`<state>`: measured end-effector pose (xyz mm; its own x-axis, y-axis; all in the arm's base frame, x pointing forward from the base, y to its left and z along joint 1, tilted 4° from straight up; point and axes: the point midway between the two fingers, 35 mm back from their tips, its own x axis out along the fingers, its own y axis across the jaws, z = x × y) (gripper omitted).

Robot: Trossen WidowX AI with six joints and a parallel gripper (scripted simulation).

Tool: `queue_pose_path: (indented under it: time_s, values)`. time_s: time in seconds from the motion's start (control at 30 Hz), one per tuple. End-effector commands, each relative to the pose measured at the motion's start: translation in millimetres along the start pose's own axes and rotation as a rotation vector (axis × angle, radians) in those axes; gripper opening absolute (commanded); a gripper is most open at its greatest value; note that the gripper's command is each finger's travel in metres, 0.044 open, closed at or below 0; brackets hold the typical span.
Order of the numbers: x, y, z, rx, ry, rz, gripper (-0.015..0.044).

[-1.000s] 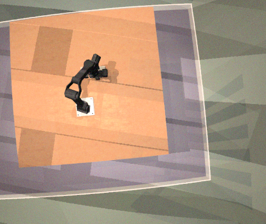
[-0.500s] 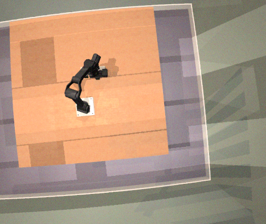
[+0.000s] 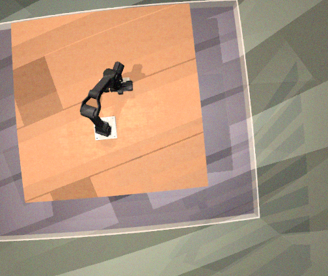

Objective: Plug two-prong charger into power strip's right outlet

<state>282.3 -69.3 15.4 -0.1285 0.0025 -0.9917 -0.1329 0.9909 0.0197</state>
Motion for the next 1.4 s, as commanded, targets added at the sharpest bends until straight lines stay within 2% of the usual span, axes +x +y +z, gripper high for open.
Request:
queue_pose_path:
  time_s: [0.0,1.37]
  values:
    - [-0.8,0.0,10.2,-0.001,-0.025,-0.001,0.0000]
    - [0.9,0.0,13.1,-0.001,-0.025,-0.001,0.0000]
